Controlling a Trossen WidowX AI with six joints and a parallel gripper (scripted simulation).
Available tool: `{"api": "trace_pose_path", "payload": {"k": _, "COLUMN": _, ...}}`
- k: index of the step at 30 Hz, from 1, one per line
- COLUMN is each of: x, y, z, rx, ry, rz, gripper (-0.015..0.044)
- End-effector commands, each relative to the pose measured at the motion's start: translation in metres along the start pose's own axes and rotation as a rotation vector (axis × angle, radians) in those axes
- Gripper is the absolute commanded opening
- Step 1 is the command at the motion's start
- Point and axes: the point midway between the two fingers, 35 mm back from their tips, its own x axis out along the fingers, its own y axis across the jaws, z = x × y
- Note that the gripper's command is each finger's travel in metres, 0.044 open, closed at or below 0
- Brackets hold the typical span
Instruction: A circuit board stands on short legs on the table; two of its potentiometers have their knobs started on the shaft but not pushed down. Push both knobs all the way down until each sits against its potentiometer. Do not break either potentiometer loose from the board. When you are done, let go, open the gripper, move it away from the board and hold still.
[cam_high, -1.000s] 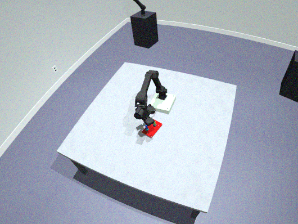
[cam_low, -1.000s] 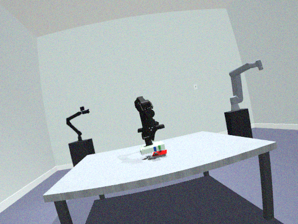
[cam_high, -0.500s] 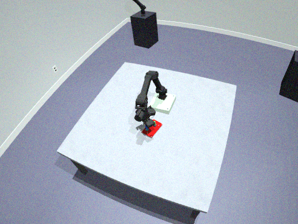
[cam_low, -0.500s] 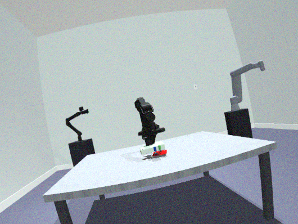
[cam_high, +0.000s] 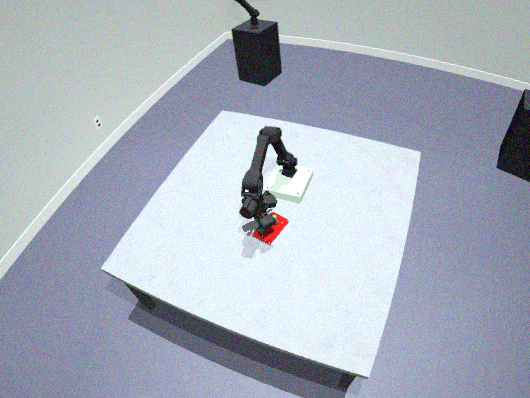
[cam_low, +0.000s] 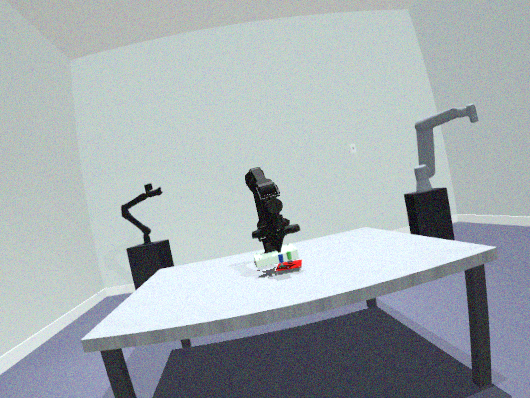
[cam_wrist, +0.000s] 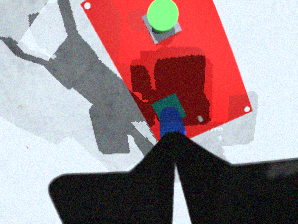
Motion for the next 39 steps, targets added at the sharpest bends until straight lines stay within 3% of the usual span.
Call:
{"api": "trace_pose_path", "payload": {"k": 1, "x": 0.0002, "y": -0.0004, "z": 0.0003, "rx": -0.004, "ry": -0.003, "rz": -0.002, "gripper": 0.0}}
{"api": "trace_pose_path", "payload": {"k": 39, "x": 0.0057, "y": -0.0004, "z": 0.0004, "rx": -0.004, "ry": -0.003, "rz": -0.002, "gripper": 0.0}}
